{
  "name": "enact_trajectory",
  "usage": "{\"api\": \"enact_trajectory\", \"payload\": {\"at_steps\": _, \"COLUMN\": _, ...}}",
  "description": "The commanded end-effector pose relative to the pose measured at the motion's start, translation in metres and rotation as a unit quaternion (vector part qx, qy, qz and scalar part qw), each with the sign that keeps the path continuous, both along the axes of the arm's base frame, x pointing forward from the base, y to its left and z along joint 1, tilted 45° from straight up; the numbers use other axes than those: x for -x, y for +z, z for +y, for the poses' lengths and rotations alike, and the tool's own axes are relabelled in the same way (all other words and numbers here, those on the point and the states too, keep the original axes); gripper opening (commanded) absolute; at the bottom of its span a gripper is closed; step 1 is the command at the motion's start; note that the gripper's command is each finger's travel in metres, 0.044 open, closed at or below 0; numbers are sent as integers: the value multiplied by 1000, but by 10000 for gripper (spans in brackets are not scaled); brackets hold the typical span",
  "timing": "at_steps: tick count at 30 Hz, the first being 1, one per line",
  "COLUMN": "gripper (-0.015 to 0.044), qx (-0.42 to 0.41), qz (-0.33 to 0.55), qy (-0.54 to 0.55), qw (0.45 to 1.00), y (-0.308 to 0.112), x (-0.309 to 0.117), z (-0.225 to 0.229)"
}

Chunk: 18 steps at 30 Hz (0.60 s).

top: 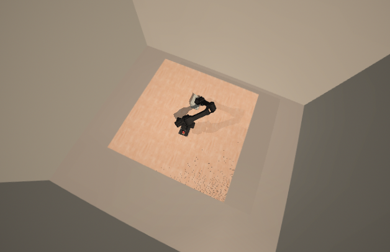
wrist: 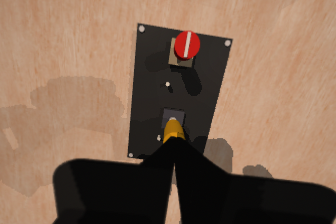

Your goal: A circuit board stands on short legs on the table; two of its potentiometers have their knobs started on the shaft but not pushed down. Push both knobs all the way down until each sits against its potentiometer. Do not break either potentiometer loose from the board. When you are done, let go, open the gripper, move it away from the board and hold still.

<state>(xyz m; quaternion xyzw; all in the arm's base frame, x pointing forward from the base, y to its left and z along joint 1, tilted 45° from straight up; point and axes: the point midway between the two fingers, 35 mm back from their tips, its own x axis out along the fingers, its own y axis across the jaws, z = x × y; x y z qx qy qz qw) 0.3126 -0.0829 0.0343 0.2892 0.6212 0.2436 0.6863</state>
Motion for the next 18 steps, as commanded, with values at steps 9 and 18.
{"api": "enact_trajectory", "payload": {"at_steps": 9, "gripper": 0, "qx": -2, "qz": 1, "qy": 0, "qw": 1000, "y": -4, "x": 0, "z": 4}}
{"api": "enact_trajectory", "payload": {"at_steps": 18, "gripper": 0, "qx": -2, "qz": 1, "qy": 0, "qw": 1000, "y": -5, "x": 0, "z": 6}}
